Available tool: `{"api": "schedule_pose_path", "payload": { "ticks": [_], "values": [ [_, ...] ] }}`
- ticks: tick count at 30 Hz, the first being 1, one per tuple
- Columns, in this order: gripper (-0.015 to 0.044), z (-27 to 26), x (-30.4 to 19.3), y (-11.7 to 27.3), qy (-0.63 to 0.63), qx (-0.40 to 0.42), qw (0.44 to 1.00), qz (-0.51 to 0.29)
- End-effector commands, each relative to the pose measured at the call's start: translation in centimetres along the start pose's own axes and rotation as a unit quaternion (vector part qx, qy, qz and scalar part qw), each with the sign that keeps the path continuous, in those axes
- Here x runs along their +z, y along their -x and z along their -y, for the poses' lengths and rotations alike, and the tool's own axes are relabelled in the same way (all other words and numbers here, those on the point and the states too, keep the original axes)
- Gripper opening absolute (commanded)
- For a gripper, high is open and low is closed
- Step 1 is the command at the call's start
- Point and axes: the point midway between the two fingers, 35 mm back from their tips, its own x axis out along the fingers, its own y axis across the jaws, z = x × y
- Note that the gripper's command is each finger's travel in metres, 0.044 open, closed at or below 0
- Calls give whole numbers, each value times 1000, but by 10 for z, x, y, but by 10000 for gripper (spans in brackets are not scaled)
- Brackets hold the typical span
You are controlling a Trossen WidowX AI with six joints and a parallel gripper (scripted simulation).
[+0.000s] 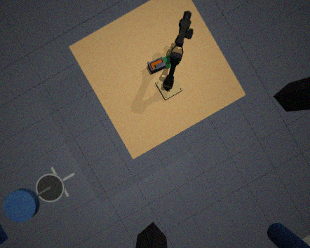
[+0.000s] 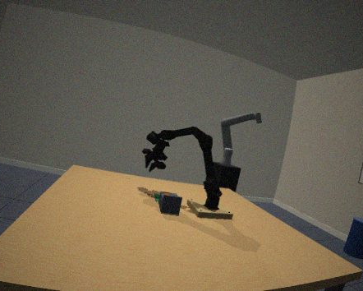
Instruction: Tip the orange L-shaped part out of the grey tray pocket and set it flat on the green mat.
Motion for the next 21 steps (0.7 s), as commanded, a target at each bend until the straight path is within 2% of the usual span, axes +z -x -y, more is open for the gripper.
{"api": "schedule_pose_path", "payload": {
  "ticks": [1,4,8,12,18,19,21],
  "values": [
    [180,41,-57,20,179,-29,983,-30],
    [180,83,-100,40,341,-50,937,-57],
    [180,146,-140,69,538,-69,835,-95],
    [180,213,-162,99,721,-79,676,-132],
    [180,305,-160,141,906,-78,375,-179],
    [180,312,-158,144,917,-78,347,-183],
    [180,314,-157,145,920,-77,337,-184]
  ]
}}
